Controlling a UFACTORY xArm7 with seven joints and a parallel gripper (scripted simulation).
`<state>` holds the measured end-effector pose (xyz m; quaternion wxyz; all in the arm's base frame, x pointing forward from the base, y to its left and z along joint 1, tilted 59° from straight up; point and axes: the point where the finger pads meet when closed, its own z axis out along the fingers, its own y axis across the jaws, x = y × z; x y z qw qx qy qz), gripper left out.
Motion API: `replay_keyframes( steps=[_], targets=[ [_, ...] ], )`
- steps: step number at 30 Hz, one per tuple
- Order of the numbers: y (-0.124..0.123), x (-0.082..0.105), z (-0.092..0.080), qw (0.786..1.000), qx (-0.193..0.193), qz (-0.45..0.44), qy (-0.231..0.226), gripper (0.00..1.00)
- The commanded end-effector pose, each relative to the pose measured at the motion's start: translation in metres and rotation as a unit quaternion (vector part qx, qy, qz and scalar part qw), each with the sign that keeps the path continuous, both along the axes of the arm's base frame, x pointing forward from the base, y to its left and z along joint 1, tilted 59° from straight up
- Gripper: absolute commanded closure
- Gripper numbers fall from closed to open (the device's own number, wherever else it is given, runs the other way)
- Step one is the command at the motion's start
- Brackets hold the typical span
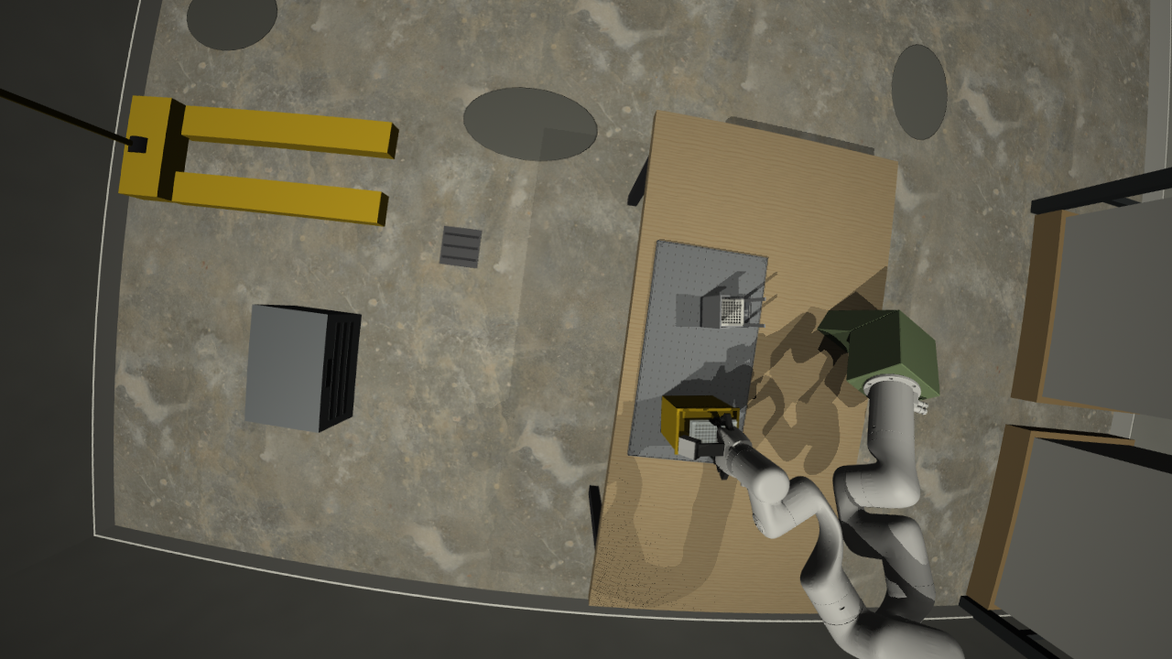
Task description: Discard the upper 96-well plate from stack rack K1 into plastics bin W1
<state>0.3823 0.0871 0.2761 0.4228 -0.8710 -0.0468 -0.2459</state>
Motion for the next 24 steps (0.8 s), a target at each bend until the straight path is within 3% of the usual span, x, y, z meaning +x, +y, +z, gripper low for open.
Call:
replay_keyframes(
  steps=[1, 24],
  targets=[
    [0.0041, 0.0034, -0.0030, 1.000, 0.000, -0.001, -0.001, 1.00],
    [0.0057, 0.0043, -0.0042, 1.000, 0.000, -0.001, -0.001, 1.00]
  ],
)
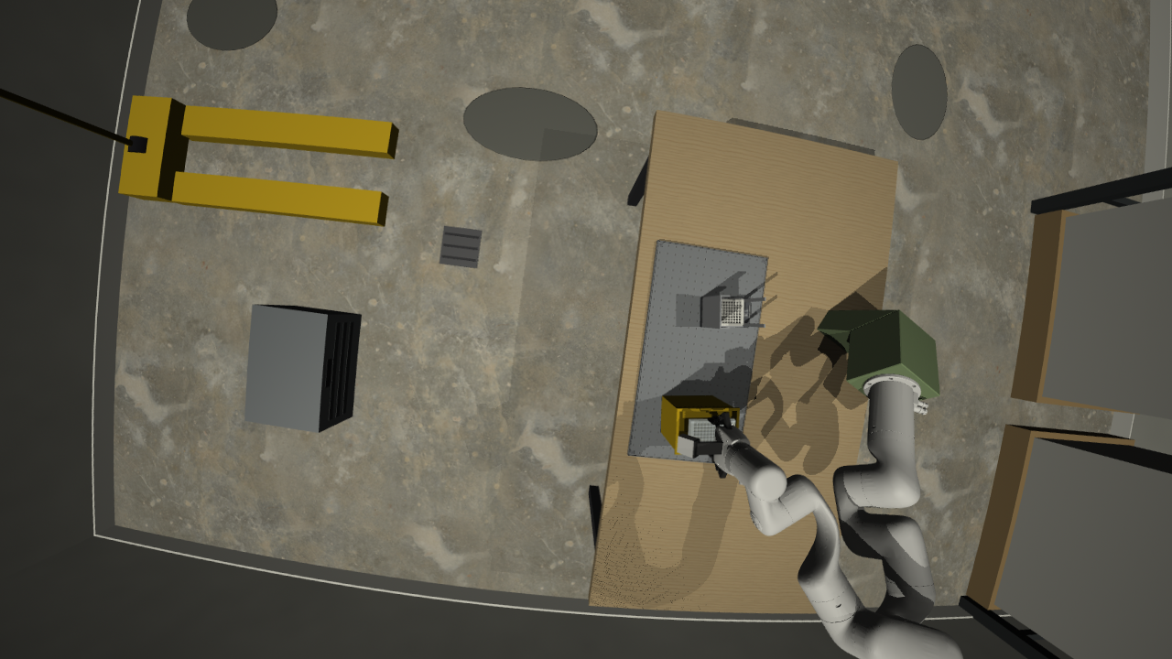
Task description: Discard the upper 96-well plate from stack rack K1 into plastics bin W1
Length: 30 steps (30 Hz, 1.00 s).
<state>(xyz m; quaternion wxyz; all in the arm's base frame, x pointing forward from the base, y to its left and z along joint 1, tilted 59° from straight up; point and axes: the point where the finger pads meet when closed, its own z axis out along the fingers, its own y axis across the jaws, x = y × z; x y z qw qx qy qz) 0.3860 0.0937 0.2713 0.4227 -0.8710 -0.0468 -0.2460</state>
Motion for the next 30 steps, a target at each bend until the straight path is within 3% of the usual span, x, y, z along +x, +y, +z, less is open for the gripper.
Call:
replay_keyframes(
  steps=[1, 30],
  targets=[
    [-0.0008, 0.0007, 0.0005, 1.000, 0.000, -0.001, -0.001, 1.00],
    [0.0023, 0.0023, -0.0017, 1.000, 0.000, -0.001, -0.001, 1.00]
  ],
)
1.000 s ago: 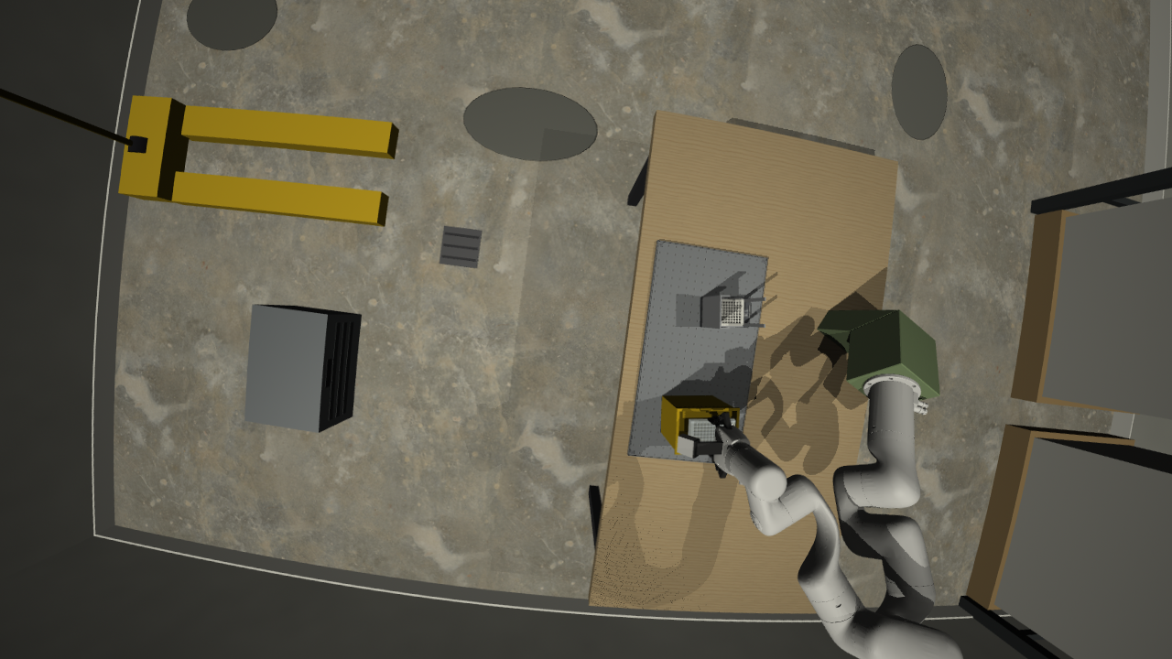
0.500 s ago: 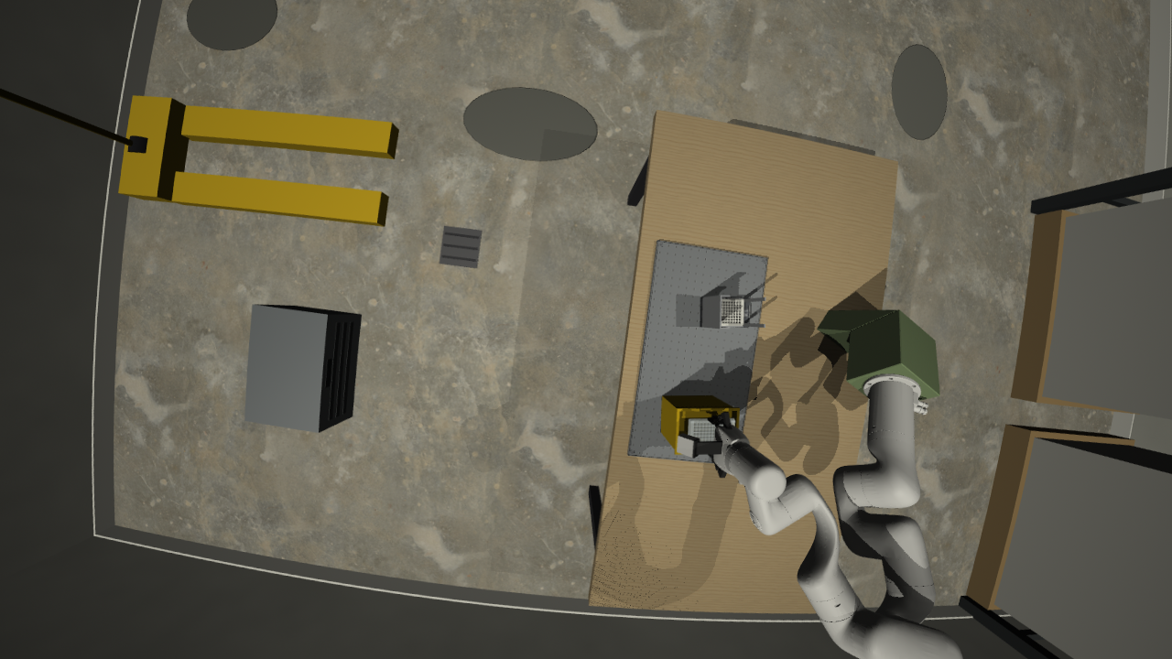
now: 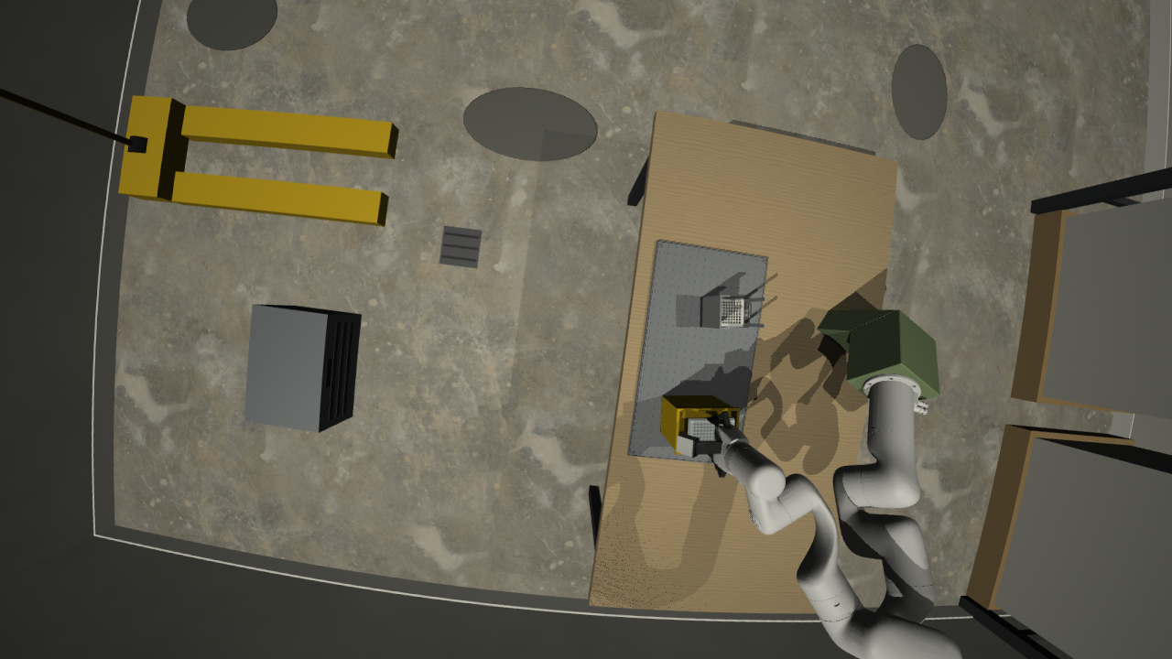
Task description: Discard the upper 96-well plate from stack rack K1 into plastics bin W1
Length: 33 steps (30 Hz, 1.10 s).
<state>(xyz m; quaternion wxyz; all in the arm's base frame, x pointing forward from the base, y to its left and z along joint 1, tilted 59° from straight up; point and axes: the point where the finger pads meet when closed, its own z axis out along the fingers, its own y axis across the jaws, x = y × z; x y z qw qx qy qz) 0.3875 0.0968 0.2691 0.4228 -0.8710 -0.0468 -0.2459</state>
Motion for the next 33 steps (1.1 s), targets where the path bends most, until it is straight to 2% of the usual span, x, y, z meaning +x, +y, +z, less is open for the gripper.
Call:
replay_keyframes(
  steps=[1, 33],
  targets=[
    [-0.0007, 0.0008, 0.0004, 1.000, 0.000, -0.001, -0.001, 1.00],
    [0.0029, 0.0027, -0.0020, 1.000, 0.000, -0.001, -0.001, 1.00]
  ],
)
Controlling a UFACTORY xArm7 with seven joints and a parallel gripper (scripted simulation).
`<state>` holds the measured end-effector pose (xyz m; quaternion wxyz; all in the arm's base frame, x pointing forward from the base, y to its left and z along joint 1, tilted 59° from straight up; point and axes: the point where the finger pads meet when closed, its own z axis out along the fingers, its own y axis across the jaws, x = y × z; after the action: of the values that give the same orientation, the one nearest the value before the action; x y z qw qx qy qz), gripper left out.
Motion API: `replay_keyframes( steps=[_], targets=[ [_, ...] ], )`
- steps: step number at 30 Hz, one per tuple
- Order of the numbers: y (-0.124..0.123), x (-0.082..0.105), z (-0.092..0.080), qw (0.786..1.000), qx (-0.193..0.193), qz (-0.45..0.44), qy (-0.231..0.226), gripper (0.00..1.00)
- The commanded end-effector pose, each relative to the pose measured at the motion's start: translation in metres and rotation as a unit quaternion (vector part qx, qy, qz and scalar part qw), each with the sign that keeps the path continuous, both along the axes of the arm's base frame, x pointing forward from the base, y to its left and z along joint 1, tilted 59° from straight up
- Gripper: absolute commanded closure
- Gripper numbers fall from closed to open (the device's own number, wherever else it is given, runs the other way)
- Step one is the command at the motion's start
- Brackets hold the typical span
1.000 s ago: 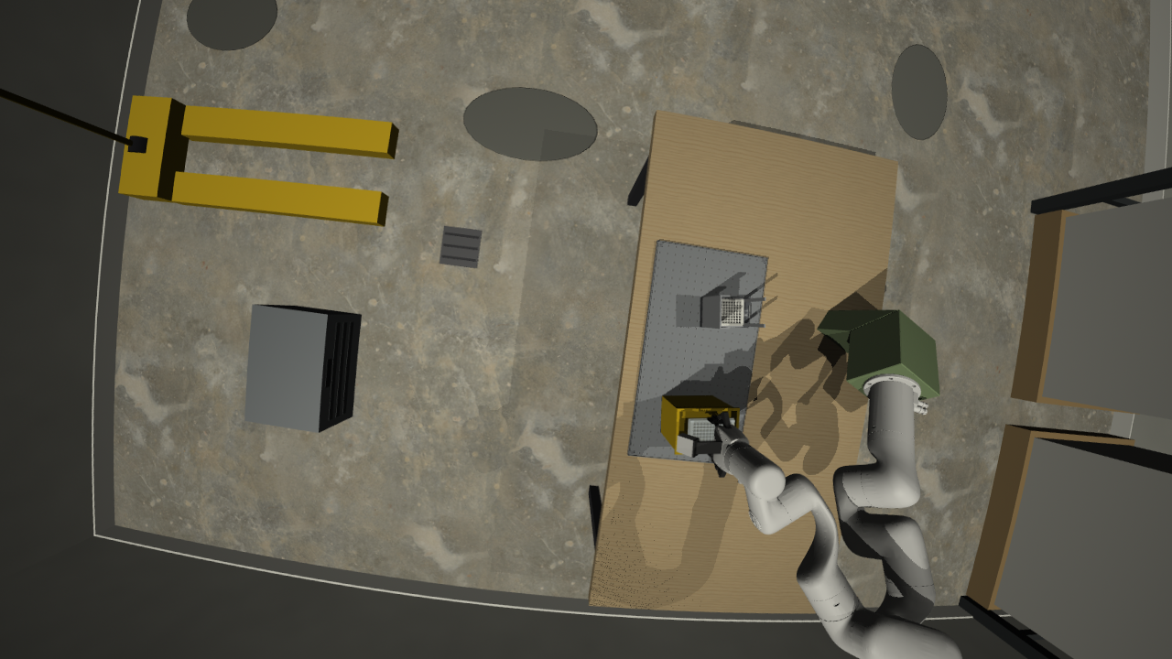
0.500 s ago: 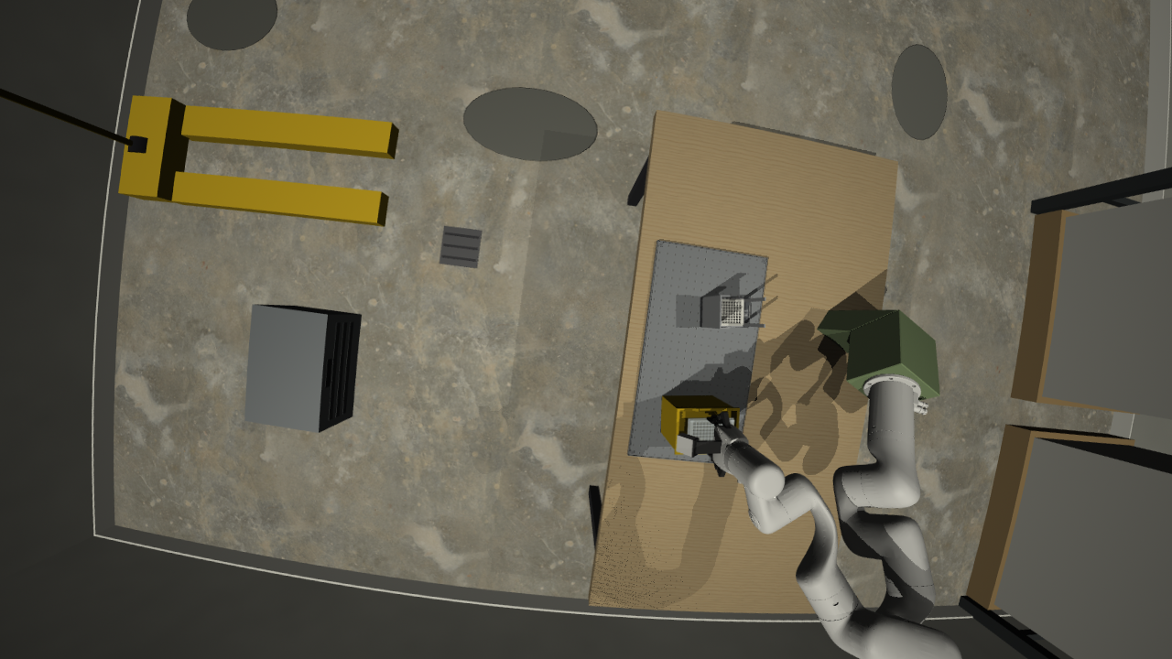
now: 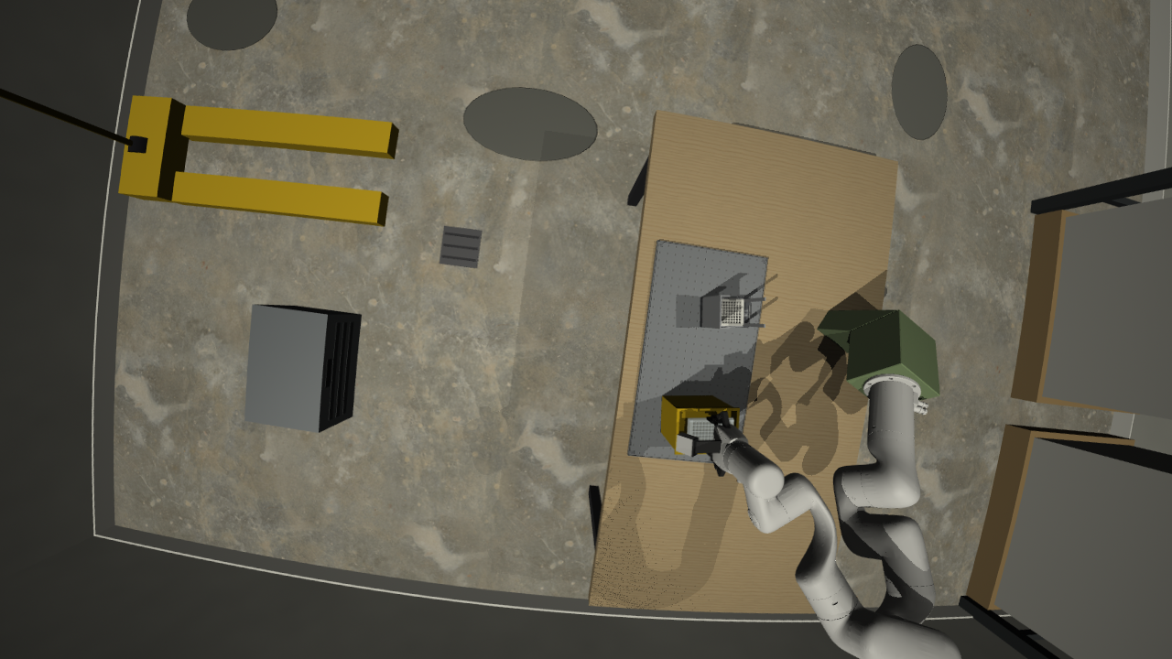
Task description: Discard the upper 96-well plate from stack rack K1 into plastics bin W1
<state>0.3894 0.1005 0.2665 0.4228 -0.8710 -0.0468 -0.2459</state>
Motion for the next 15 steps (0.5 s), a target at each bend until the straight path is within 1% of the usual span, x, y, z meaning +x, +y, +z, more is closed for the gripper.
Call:
replay_keyframes(
  steps=[1, 12, 13, 15],
  targets=[
    [-0.0007, 0.0008, 0.0004, 1.000, 0.000, -0.001, -0.001, 1.00],
    [0.0003, 0.0014, -0.0003, 1.000, 0.000, -0.001, -0.001, 1.00],
    [0.0008, 0.0016, -0.0006, 1.000, 0.000, -0.001, -0.001, 0.00],
    [0.0008, 0.0016, -0.0006, 1.000, 0.000, -0.001, -0.001, 0.00]
  ],
)
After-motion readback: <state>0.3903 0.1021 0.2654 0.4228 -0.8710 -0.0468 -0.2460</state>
